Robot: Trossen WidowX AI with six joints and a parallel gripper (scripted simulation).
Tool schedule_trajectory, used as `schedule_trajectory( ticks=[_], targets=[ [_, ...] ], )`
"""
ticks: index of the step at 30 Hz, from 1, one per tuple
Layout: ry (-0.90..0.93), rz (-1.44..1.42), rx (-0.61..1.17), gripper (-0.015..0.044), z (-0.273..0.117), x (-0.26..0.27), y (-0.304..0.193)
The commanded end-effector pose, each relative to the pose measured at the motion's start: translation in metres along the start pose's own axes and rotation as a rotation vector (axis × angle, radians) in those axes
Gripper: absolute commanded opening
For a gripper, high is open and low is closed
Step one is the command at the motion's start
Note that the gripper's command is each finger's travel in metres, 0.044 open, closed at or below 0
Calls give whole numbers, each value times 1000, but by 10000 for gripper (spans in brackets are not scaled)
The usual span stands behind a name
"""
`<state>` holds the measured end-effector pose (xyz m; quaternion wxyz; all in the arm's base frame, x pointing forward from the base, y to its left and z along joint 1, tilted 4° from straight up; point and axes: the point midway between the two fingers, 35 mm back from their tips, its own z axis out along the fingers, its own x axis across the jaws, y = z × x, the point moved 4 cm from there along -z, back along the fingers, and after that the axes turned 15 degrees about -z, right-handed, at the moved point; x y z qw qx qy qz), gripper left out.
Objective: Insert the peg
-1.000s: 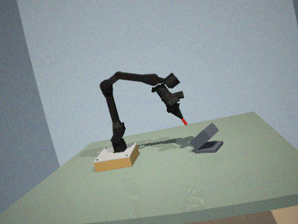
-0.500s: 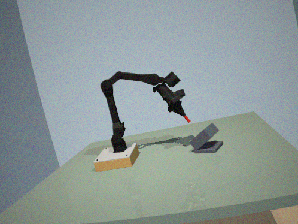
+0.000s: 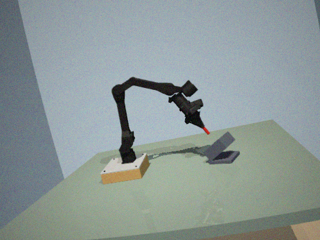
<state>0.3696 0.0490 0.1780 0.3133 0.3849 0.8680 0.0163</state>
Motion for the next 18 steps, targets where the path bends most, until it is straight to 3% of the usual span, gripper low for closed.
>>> schedule_trajectory(
  ticks=[1,18],
  targets=[
    [0,-11,0,0,8,1,-1],
    [-6,-7,-5,0,25,2,1]
  ],
)
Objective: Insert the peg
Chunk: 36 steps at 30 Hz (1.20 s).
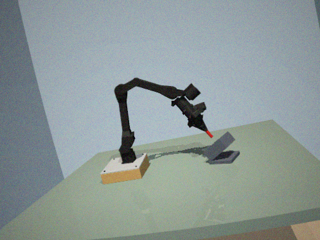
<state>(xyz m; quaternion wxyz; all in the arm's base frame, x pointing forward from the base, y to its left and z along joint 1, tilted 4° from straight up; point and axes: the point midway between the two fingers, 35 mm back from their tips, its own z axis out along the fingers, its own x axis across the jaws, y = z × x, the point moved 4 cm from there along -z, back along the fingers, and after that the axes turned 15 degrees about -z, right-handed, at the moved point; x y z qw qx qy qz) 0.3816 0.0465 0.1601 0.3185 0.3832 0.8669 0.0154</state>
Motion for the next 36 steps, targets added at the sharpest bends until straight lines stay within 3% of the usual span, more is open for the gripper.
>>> schedule_trajectory(
  ticks=[1,36],
  targets=[
    [5,-4,-2,0,5,0,0],
    [-1,0,-1,0,21,1,0]
  ],
)
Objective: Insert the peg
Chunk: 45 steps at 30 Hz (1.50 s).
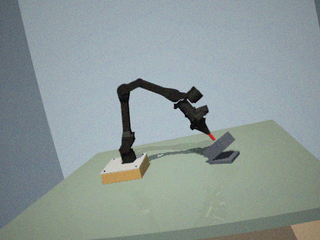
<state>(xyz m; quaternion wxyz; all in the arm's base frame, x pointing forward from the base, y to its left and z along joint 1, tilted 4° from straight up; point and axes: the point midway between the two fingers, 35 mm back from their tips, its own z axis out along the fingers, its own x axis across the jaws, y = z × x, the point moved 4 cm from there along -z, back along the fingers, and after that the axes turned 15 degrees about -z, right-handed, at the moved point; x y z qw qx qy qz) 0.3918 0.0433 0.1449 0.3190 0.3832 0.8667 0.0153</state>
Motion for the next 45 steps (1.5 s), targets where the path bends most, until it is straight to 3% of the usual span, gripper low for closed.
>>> schedule_trajectory(
  ticks=[1,45],
  targets=[
    [0,0,-1,0,3,0,0],
    [-1,0,-1,0,31,1,1]
  ],
)
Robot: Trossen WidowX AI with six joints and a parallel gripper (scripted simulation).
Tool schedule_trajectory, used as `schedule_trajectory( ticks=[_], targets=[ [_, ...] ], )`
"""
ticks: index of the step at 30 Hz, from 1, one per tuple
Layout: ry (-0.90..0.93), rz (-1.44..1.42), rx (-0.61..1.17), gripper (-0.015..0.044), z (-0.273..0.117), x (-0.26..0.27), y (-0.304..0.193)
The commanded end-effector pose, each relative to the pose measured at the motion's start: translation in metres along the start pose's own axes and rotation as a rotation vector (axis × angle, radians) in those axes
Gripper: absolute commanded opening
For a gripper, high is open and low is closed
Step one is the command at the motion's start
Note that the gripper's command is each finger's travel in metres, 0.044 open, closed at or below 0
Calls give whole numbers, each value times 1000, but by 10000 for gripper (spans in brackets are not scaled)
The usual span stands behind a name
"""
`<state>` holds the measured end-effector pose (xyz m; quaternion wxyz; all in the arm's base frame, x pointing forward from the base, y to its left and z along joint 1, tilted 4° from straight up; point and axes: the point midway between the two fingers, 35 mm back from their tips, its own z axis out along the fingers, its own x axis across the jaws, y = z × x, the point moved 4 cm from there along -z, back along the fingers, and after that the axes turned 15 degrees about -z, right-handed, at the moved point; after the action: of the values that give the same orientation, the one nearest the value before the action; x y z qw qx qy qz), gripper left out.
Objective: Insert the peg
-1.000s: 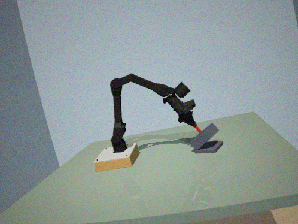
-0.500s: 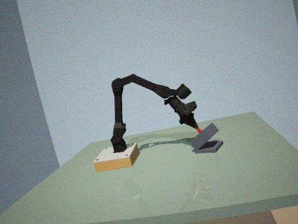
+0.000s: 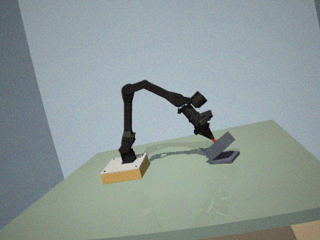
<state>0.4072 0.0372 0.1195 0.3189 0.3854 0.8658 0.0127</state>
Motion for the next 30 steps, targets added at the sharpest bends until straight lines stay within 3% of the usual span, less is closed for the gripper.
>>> schedule_trajectory(
  ticks=[1,14,30],
  targets=[
    [1,-3,-7,0,1,-1,2],
    [1,0,1,0,2,0,0],
    [1,0,1,420,-1,0,0]
  ],
)
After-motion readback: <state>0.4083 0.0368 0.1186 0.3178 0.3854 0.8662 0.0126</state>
